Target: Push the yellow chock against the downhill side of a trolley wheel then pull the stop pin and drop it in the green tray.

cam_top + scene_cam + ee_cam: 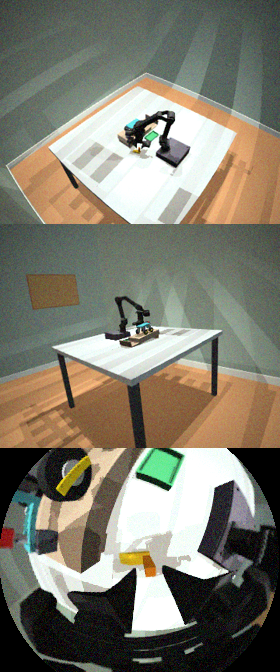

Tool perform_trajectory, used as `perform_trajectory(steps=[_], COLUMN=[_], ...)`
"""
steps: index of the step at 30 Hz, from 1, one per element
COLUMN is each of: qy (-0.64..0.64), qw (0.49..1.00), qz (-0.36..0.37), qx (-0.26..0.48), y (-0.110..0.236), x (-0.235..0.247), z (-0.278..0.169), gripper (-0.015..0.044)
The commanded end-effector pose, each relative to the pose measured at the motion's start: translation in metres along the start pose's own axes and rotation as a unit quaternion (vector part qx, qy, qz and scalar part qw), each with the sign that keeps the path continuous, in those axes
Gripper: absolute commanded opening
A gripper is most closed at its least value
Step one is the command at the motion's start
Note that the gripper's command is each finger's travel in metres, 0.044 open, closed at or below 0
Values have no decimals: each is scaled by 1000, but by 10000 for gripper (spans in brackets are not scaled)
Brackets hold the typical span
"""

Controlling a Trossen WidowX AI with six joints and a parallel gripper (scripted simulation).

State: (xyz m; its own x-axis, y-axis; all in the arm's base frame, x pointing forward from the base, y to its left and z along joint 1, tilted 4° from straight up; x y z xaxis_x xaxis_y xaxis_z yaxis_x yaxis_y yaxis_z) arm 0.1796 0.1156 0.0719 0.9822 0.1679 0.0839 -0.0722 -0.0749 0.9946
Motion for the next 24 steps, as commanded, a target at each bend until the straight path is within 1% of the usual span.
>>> perform_trajectory(steps=[1,6,23,24], qy=[-3,-3,-3,0], qw=[1000,1000,1000,1000], qz=[-1,-1,-1,-1], qx=[-4,-4,-4,0], y=[-5,-7,-30,-27], x=[0,0,0,0], z=[1,1,1,0], gripper=[190,190,190,164])
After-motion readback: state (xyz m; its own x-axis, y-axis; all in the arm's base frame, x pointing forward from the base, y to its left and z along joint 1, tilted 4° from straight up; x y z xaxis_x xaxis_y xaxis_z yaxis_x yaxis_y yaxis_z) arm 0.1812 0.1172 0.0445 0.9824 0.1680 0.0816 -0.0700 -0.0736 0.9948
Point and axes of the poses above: the point midway between the two fingers, 35 mm back from their tips, its own y axis back along the fingers, its own x axis across the jaws, z = x × y, the point moved 2 cm from there along y, back along the fingers, and after that the axes turned 11 degrees about -y, right-handed, at the moved point
